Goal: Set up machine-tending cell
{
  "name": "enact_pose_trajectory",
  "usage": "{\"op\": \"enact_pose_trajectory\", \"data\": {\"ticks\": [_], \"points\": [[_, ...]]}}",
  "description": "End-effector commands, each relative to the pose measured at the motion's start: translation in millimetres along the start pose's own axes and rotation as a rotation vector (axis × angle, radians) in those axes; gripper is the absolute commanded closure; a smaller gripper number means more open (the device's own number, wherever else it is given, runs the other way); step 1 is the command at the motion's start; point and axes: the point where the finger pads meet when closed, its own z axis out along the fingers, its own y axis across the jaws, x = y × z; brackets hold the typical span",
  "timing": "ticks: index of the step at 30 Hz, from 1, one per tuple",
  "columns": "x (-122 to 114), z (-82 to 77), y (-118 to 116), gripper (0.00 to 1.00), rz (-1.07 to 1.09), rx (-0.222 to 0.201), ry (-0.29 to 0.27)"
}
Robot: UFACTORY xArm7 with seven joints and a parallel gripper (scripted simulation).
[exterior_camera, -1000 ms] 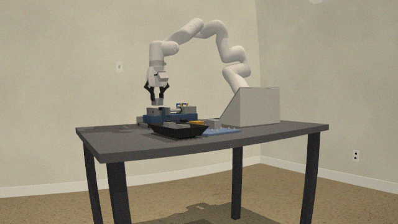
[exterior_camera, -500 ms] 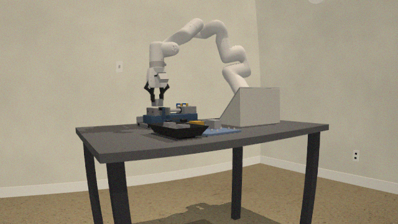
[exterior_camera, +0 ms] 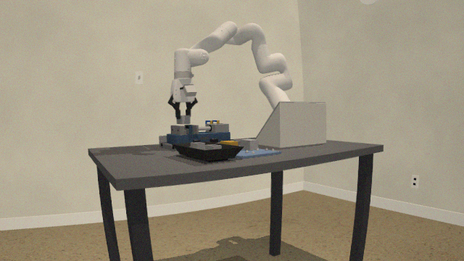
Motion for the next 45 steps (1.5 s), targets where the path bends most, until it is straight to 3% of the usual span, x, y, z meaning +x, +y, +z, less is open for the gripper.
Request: {"op": "enact_pose_trajectory", "data": {"ticks": [1, 45], "points": [[0.5, -1.6, 1.4, 1.00, -0.001, -0.004, 0.001], [0.5, 5.7, 1.5, 1.00, -0.001, -0.004, 0.001]]}}
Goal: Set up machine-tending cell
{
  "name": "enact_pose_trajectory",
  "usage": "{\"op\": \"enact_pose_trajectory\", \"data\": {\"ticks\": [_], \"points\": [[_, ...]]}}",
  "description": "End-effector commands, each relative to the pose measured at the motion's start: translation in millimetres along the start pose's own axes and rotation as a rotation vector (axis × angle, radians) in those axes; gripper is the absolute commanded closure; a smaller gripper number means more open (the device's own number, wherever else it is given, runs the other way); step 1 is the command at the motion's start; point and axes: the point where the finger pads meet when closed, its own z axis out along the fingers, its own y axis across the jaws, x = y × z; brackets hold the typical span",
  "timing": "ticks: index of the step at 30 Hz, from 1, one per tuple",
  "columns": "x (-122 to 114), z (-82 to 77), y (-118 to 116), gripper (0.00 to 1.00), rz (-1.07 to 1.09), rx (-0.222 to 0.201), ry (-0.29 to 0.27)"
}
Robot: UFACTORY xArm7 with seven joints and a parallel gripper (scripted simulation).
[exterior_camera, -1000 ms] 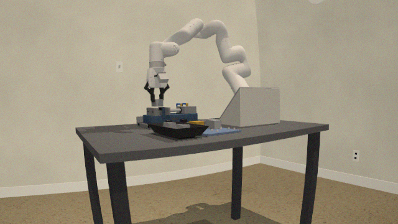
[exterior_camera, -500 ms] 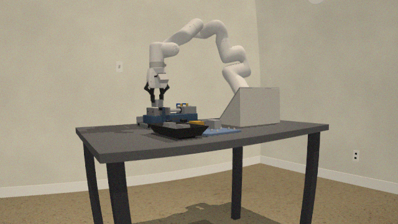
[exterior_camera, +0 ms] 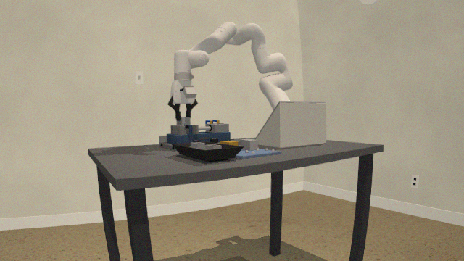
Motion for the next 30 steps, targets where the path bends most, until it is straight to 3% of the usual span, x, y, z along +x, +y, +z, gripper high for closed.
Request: {"op": "enact_pose_trajectory", "data": {"ticks": [1, 30], "points": [[0.6, -0.8, 1.5, 1.00, -0.001, -0.005, 0.001], [0.6, 8.9, 1.6, 1.00, -0.001, -0.005, 0.001]]}}
